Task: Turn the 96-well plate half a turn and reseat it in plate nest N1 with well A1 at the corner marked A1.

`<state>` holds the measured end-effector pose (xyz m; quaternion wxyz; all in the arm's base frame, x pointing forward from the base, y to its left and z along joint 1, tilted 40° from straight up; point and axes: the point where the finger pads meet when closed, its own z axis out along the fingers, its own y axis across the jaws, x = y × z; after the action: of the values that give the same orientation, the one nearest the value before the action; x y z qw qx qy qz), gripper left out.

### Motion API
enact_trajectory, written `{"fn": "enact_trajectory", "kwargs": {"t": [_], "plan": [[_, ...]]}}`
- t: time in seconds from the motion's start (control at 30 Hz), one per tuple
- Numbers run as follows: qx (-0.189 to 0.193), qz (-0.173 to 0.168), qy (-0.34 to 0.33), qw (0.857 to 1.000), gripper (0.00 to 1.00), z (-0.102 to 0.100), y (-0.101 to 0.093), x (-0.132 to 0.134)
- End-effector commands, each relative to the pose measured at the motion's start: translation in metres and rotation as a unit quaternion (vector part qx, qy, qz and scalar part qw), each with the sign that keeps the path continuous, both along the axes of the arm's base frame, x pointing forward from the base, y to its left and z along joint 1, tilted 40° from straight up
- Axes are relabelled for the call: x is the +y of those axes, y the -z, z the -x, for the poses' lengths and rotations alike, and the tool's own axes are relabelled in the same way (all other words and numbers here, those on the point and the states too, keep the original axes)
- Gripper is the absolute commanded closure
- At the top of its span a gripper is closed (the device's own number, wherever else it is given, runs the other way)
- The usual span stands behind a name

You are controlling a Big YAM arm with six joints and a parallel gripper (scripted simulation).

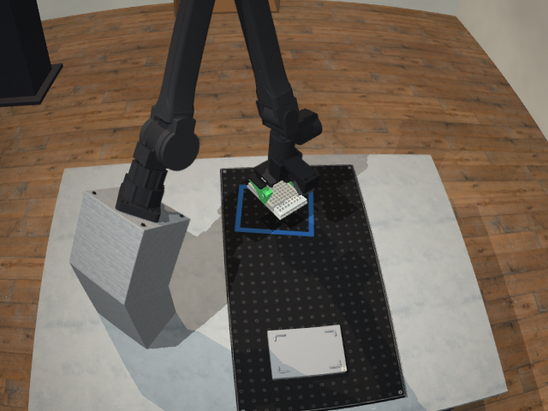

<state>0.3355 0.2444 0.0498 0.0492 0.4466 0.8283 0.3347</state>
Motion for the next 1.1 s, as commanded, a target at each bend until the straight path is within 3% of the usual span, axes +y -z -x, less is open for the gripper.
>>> {"fn": "enact_trajectory", "kwargs": {"t": [0.0,1.07], "plan": [[-0.005,-0.004,0.0,1.0,1.0,-0.004,-0.002,0.006],[-0.005,-0.004,0.002,1.0,1.0,-0.011,0.013,0.015]]}}
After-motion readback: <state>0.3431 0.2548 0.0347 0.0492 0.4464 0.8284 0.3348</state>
